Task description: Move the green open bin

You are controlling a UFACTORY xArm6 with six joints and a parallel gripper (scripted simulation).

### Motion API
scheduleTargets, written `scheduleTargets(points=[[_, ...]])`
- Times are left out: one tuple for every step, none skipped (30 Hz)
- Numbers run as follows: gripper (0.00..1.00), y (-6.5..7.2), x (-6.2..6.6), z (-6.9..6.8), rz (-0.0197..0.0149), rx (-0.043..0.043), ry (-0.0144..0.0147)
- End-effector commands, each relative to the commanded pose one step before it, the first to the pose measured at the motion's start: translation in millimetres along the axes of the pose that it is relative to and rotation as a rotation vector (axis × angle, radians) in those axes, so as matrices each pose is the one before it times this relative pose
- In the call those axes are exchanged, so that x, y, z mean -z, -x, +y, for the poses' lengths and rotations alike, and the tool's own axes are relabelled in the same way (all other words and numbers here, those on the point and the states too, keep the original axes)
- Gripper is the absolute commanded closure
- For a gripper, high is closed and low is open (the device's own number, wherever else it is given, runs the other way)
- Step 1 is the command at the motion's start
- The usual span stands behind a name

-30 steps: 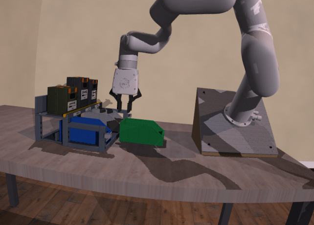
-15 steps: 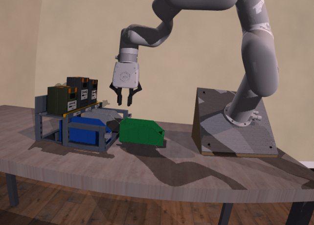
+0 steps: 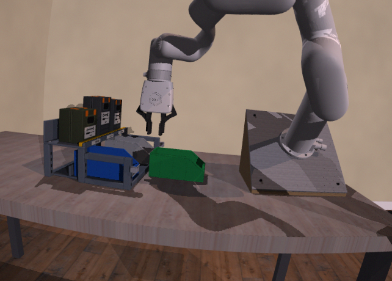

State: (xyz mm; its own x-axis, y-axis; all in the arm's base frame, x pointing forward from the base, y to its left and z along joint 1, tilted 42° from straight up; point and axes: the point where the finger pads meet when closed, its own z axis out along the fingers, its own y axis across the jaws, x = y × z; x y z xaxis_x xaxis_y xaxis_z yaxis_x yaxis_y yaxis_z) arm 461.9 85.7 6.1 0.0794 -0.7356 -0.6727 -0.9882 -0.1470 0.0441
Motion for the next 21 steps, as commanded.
scheduleTargets(points=[[0.67,-0.05,1.59,-1.26,0.00119,0.00105,-0.00372],[0.67,0.00,0.00,0.00,0.00000,0.00000,0.00000],[0.67,0.00,0.00,0.00,0.00000,0.00000,0.00000],[0.67,0.00,0.00,0.00,0.00000,0.00000,0.00000],[0.67,0.00,0.00,0.00,0.00000,0.00000,0.00000],[0.67,0.01,-0.94,-0.02,0.00006,0.00007,-0.00019],[0.67,0.01,-1.06,0.06,-0.00003,-0.00002,0.00005],[0.67,0.01,-1.06,0.06,-0.00003,-0.00002,0.00005],[0.67,0.01,-1.06,0.06,-0.00003,-0.00002,0.00005],[0.67,0.01,-1.06,0.06,-0.00003,-0.00002,0.00005],[0.67,0.00,0.00,0.00,0.00000,0.00000,0.00000],[0.67,0.00,0.00,0.00,0.00000,0.00000,0.00000],[0.67,0.00,0.00,0.00,0.00000,0.00000,0.00000],[0.67,0.00,0.00,0.00,0.00000,0.00000,0.00000],[0.67,0.00,0.00,0.00,0.00000,0.00000,0.00000],[0.67,0.00,0.00,0.00,0.00000,0.00000,0.00000],[0.67,0.00,0.00,0.00,0.00000,0.00000,0.00000],[0.67,0.00,0.00,0.00,0.00000,0.00000,0.00000],[0.67,0.00,0.00,0.00,0.00000,0.00000,0.00000],[0.67,0.00,0.00,0.00,0.00000,0.00000,0.00000],[0.67,0.00,0.00,0.00,0.00000,0.00000,0.00000]])
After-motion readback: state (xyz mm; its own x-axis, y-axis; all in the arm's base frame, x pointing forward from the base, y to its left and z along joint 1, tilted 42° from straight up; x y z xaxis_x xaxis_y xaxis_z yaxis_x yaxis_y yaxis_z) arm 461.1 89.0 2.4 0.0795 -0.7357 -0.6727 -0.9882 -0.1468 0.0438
